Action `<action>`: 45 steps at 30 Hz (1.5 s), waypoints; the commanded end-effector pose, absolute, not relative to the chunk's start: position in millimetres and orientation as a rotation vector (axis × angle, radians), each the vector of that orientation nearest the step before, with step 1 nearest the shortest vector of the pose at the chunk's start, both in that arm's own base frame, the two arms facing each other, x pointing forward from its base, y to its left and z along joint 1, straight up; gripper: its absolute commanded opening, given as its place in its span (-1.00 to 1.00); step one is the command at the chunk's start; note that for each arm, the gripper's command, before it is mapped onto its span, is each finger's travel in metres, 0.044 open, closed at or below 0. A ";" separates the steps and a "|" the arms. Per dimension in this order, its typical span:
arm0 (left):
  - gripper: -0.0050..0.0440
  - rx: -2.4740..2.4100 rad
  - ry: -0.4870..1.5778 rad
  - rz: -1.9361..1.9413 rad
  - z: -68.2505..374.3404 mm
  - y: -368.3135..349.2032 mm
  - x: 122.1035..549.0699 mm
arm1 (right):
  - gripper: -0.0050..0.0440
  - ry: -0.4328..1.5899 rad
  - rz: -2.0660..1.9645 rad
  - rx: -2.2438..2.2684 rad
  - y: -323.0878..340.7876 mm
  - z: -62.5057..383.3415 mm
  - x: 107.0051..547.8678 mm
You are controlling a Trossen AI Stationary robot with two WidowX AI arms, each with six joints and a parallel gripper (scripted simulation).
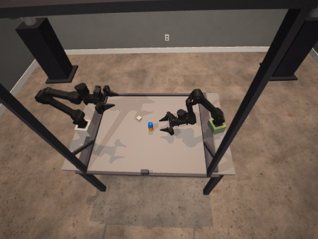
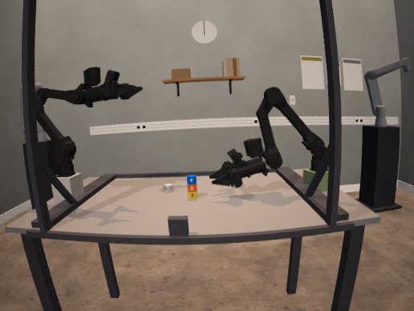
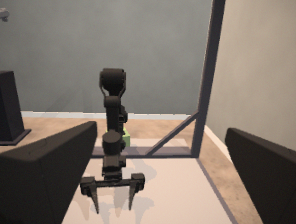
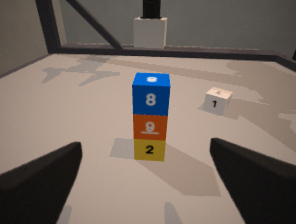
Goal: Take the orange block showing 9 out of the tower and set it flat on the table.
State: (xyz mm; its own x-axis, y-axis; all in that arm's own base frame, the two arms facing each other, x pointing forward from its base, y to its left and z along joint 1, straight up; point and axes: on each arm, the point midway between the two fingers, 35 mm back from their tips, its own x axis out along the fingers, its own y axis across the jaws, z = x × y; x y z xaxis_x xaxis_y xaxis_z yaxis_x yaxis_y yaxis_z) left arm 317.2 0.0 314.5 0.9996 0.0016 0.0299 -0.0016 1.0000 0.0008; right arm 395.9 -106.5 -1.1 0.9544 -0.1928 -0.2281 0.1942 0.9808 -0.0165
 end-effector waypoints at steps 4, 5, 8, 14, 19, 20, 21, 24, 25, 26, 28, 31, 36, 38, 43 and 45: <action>0.84 0.000 -0.050 0.000 322.9 0.0 315.7 | 0.84 0.211 -0.194 0.000 -106.4 6.2 398.5; 0.84 0.000 -0.050 0.000 322.9 0.0 315.7 | 0.84 0.211 -0.194 0.000 -106.4 6.2 398.5; 0.84 0.000 -0.050 0.000 322.9 0.0 315.7 | 0.84 0.228 -0.223 0.030 -119.5 8.2 403.9; 0.84 0.000 -0.050 0.000 322.9 0.0 315.7 | 0.84 0.289 -0.314 0.118 -157.5 10.1 408.8; 0.84 0.000 -0.050 0.000 322.9 0.0 315.7 | 0.84 0.356 -0.369 0.184 -179.2 6.5 406.6; 0.84 0.000 -0.050 0.000 322.9 0.0 315.7 | 0.84 0.371 -0.380 0.198 -183.4 5.7 405.6; 0.84 0.000 -0.050 0.000 322.9 0.0 315.7 | 0.84 0.385 -0.393 0.212 -187.7 5.1 404.5; 0.84 0.000 -0.050 0.000 322.9 0.0 315.7 | 0.84 0.428 -0.429 0.256 -200.5 3.8 400.4; 0.84 0.000 -0.050 0.000 322.9 0.0 315.7 | 0.84 0.442 -0.442 0.271 -204.7 3.6 398.8; 0.84 0.000 -0.050 0.000 322.9 0.0 315.7 | 0.84 0.442 -0.442 0.271 -204.7 3.6 398.8; 0.84 0.000 -0.050 0.000 322.9 0.0 315.7 | 0.84 0.501 -0.453 0.300 -205.9 -5.4 392.7; 0.84 0.000 -0.050 0.000 322.9 0.0 315.7 | 0.84 0.514 -0.508 0.351 -225.5 3.8 388.0; 0.84 0.000 -0.050 0.000 322.9 0.0 315.7 | 0.84 0.578 -0.573 0.431 -243.3 6.5 374.5; 0.84 0.000 -0.050 0.000 322.9 0.0 315.7 | 0.84 0.604 -0.600 0.463 -249.6 8.0 368.2; 0.84 0.000 -0.050 0.000 322.9 0.0 315.7 | 0.84 0.654 -0.654 0.530 -261.2 12.3 354.0; 0.84 0.000 -0.050 0.000 322.9 0.0 315.7 | 0.84 0.712 -0.668 0.564 -258.7 6.5 344.5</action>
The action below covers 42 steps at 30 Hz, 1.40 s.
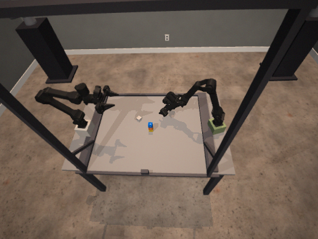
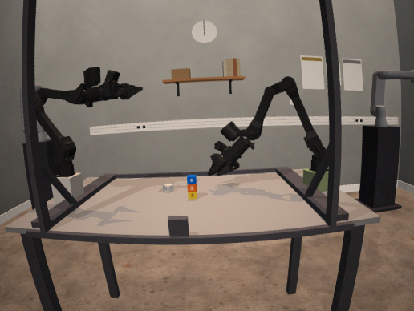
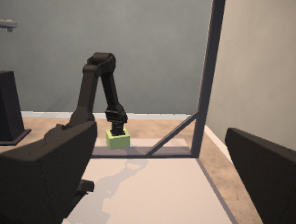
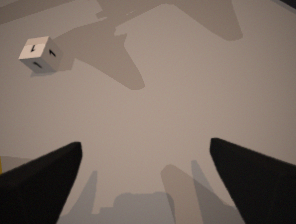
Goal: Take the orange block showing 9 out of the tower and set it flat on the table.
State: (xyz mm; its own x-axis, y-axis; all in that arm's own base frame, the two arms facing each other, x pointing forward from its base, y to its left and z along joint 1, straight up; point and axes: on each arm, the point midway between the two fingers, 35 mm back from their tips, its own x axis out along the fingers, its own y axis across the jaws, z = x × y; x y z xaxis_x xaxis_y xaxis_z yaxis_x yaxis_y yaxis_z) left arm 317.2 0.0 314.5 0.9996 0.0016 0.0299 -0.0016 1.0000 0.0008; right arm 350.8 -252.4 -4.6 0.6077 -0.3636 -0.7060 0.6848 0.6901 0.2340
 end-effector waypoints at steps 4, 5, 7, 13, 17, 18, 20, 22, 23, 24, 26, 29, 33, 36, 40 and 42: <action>0.84 0.000 -0.050 0.000 322.9 0.0 315.7 | 0.84 0.729 -0.743 0.639 -275.6 22.1 328.0; 0.84 0.000 -0.050 0.000 322.9 0.0 315.7 | 0.84 0.740 -0.757 0.657 -277.4 24.0 323.6; 0.84 0.000 -0.050 0.000 322.9 0.0 315.7 | 0.84 0.762 -0.784 0.692 -280.4 28.0 314.6; 0.84 0.000 -0.050 0.000 322.9 0.0 315.7 | 0.84 0.829 -0.869 0.801 -286.2 41.8 285.1; 0.84 0.000 -0.050 0.000 322.9 0.0 315.7 | 0.84 0.898 -0.898 0.859 -279.4 42.2 268.4; 0.84 0.000 -0.050 0.000 322.9 0.0 315.7 | 0.84 0.869 -0.930 0.882 -287.6 54.4 262.8; 0.84 0.000 -0.050 0.000 322.9 0.0 315.7 | 0.84 0.897 -0.960 0.921 -285.9 59.6 251.2; 0.84 0.000 -0.050 0.000 322.9 0.0 315.7 | 0.84 0.916 -0.991 0.960 -284.8 66.3 239.9; 0.84 0.000 -0.050 0.000 322.9 0.0 315.7 | 0.84 0.926 -1.005 0.980 -283.8 69.6 234.3; 0.84 0.000 -0.050 0.000 322.9 0.0 315.7 | 0.84 0.936 -1.019 1.000 -282.6 73.0 228.7; 0.84 0.000 -0.050 0.000 322.9 0.0 315.7 | 0.84 0.956 -1.048 1.039 -279.8 80.0 217.4; 0.84 0.000 -0.050 0.000 322.9 0.0 315.7 | 0.84 0.986 -1.093 1.100 -274.1 91.1 199.9; 0.84 0.000 -0.050 0.000 322.9 0.0 315.7 | 0.84 1.005 -1.123 1.141 -269.4 99.0 188.3; 0.84 0.000 -0.050 0.000 322.9 0.0 315.7 | 0.84 1.048 -1.185 1.231 -256.6 116.5 163.7; 0.84 0.000 -0.050 0.000 322.9 0.0 315.7 | 0.84 1.084 -1.246 1.317 -241.8 134.9 140.4; 0.84 0.000 -0.050 0.000 322.9 0.0 315.7 | 0.84 1.108 -1.272 1.359 -232.7 143.2 129.7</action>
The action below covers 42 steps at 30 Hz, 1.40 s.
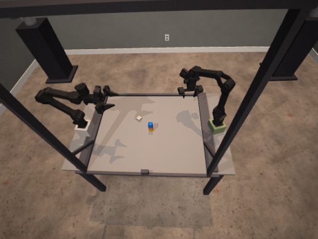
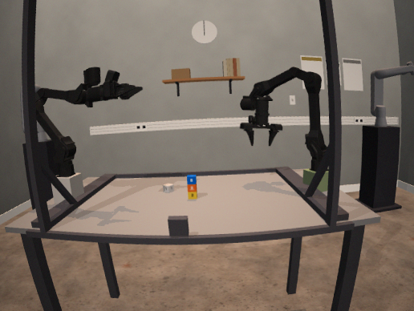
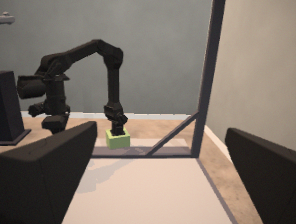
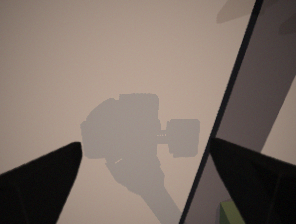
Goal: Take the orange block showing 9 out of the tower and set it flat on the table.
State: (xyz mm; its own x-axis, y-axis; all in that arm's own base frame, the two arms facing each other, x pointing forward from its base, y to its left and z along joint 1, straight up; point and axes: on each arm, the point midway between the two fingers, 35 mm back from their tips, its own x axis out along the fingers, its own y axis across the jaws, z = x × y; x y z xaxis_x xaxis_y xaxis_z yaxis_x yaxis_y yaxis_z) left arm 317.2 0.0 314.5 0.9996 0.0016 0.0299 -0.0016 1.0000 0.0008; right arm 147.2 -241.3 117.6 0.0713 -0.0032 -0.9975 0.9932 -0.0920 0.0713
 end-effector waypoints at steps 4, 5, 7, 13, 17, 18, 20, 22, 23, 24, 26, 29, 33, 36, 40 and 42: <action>0.84 0.000 -0.050 0.000 322.9 0.0 315.7 | 0.84 1.169 -1.320 1.444 -211.4 159.4 109.2; 0.84 0.000 -0.050 0.000 322.9 0.0 315.7 | 0.84 1.186 -1.331 1.465 -205.5 163.5 104.3; 0.84 0.000 -0.050 0.000 322.9 0.0 315.7 | 0.84 1.202 -1.339 1.482 -200.6 166.6 100.5; 0.84 0.000 -0.050 0.000 322.9 0.0 315.7 | 0.84 1.228 -1.342 1.500 -200.0 163.7 99.9; 0.84 0.000 -0.050 0.000 322.9 0.0 315.7 | 0.84 1.227 -1.335 1.482 -208.0 162.5 113.8; 0.84 0.000 -0.050 0.000 322.9 0.0 315.7 | 0.84 1.224 -1.334 1.477 -211.1 162.4 119.4; 0.84 0.000 -0.050 0.000 322.9 0.0 315.7 | 0.84 1.216 -1.331 1.463 -218.5 161.8 134.1; 0.84 0.000 -0.050 0.000 322.9 0.0 315.7 | 0.84 1.206 -1.324 1.447 -226.8 160.4 154.1; 0.84 0.000 -0.050 0.000 322.9 0.0 315.7 | 0.84 1.200 -1.320 1.437 -231.0 159.3 166.2; 0.84 0.000 -0.050 0.000 322.9 0.0 315.7 | 0.84 1.200 -1.320 1.437 -231.0 159.3 166.2; 0.84 0.000 -0.050 0.000 322.9 0.0 315.7 | 0.84 1.193 -1.316 1.427 -234.9 157.8 179.8; 0.84 0.000 -0.050 0.000 322.9 0.0 315.7 | 0.84 1.174 -1.298 1.403 -242.4 152.2 220.5; 0.84 0.000 -0.050 0.000 322.9 0.0 315.7 | 0.84 1.133 -1.316 1.397 -248.5 143.5 268.0; 0.84 0.000 -0.050 0.000 322.9 0.0 315.7 | 0.84 1.090 -1.327 1.404 -246.7 131.8 316.6; 0.84 0.000 -0.050 0.000 322.9 0.0 315.7 | 0.84 1.063 -1.343 1.417 -233.2 110.2 366.6; 0.84 0.000 -0.050 0.000 322.9 0.0 315.7 | 0.84 1.063 -1.343 1.417 -233.2 110.2 366.6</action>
